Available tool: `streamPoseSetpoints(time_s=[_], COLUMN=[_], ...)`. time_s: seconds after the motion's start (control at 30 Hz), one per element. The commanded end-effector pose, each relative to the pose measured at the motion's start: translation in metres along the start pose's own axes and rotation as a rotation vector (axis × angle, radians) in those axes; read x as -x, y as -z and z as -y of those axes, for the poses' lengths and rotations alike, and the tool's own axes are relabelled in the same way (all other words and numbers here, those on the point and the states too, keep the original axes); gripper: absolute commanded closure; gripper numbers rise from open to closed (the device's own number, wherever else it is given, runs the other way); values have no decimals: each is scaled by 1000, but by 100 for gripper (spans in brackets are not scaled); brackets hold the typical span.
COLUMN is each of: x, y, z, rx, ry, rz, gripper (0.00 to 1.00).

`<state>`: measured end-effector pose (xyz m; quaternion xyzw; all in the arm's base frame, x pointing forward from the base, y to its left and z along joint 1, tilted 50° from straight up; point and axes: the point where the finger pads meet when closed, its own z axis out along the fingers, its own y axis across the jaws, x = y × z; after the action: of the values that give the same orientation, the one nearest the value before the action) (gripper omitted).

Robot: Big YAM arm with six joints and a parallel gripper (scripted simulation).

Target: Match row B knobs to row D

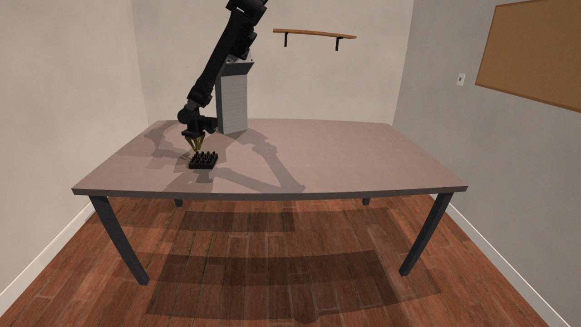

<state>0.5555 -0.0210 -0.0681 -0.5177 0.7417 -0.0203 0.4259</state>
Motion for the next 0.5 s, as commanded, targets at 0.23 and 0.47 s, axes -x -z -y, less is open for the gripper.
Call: streamPoseSetpoints(time_s=[0.23, 0.47], x=[-2, -5], y=[4, 18], z=[-7, 2], rx=[12, -7], ry=[-1, -5], rz=[-3, -7], gripper=[82, 0])
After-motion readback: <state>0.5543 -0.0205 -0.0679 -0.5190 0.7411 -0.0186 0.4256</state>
